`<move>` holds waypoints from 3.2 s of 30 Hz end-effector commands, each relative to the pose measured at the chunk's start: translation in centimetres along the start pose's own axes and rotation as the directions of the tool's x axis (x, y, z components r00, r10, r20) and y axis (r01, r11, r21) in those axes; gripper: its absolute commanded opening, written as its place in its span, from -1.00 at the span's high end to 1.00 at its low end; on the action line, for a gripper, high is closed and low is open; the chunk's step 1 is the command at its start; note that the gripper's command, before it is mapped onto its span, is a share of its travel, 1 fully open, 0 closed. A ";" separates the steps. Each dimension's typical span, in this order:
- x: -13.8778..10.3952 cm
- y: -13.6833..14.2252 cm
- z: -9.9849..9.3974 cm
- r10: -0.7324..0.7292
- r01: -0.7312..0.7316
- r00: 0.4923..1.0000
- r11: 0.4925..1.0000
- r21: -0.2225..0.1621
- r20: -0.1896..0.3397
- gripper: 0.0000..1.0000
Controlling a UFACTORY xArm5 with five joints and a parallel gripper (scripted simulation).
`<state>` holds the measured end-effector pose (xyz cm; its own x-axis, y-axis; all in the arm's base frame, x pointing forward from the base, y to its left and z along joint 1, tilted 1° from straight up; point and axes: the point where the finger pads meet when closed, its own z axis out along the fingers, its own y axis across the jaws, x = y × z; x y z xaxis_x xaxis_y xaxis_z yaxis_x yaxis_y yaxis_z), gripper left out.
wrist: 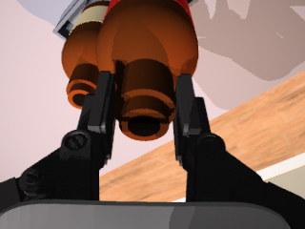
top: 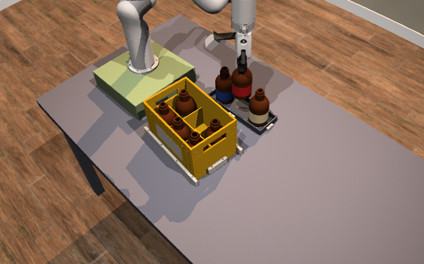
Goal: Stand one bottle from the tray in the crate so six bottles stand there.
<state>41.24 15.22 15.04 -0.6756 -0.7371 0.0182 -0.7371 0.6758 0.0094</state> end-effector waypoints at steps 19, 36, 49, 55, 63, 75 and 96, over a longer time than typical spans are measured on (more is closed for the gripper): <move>-0.1 -0.1 -0.3 0.000 0.000 1.000 1.000 0.002 0.004 1.00; -0.1 -0.1 -1.4 0.000 0.000 1.000 1.000 0.002 0.004 1.00; -0.1 -0.1 -2.7 0.000 0.000 1.000 1.000 0.002 0.004 1.00; -0.1 -0.1 -3.4 0.000 0.000 1.000 1.000 0.002 0.004 1.00; -0.1 -0.1 -3.8 0.000 0.000 1.000 1.000 0.002 0.004 1.00; 0.0 -0.1 -4.2 0.000 0.000 1.000 1.000 0.002 0.004 1.00; 0.0 -0.1 -4.2 0.000 0.000 1.000 1.000 0.002 0.004 1.00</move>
<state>41.32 15.18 19.07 -0.6756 -0.7371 0.0183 -0.7371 0.6758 0.0094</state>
